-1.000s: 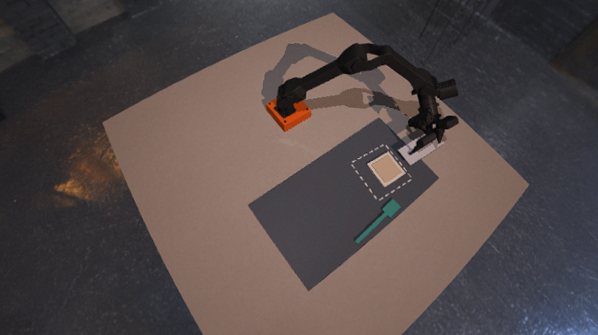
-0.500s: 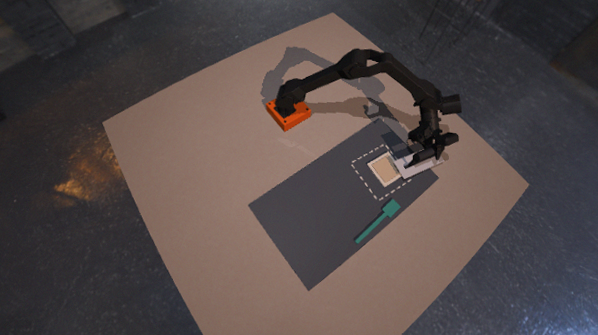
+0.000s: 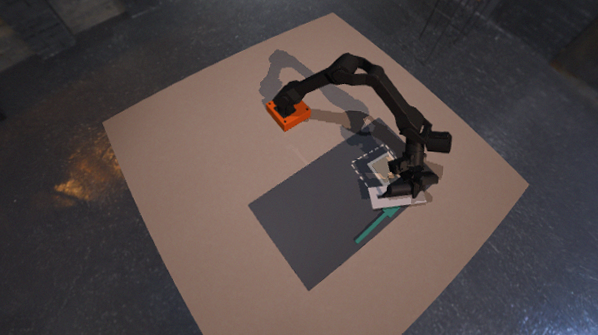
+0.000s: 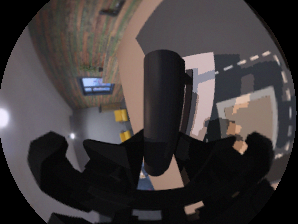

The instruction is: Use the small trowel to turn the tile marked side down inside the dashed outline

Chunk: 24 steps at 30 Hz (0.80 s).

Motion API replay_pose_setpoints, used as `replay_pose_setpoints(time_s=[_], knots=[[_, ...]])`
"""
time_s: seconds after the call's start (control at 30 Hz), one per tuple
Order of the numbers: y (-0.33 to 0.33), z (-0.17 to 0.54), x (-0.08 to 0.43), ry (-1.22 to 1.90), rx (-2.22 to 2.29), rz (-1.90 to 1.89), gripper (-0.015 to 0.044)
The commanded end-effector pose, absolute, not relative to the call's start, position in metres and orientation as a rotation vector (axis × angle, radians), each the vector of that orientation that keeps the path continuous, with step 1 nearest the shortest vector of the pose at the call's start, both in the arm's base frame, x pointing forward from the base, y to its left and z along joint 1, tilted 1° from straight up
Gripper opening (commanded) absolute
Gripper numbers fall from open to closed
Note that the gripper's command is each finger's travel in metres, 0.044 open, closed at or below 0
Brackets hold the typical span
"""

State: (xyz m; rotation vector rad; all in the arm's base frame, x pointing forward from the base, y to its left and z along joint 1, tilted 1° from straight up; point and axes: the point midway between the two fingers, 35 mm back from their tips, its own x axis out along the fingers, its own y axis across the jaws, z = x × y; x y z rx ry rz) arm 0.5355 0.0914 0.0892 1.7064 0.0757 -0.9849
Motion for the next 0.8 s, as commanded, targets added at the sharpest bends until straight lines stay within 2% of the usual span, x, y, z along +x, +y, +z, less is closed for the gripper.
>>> replay_pose_setpoints(time_s=[0.0, 0.37, 0.77], knots=[[0.052, 0.096, 0.534, 0.016, 1.724, -1.019, 0.0000], [-0.071, 0.090, 0.507, -0.162, 1.747, -1.175, 0.0000], [-0.186, 0.083, 0.444, -0.363, 1.759, -1.343, 0.0000]])
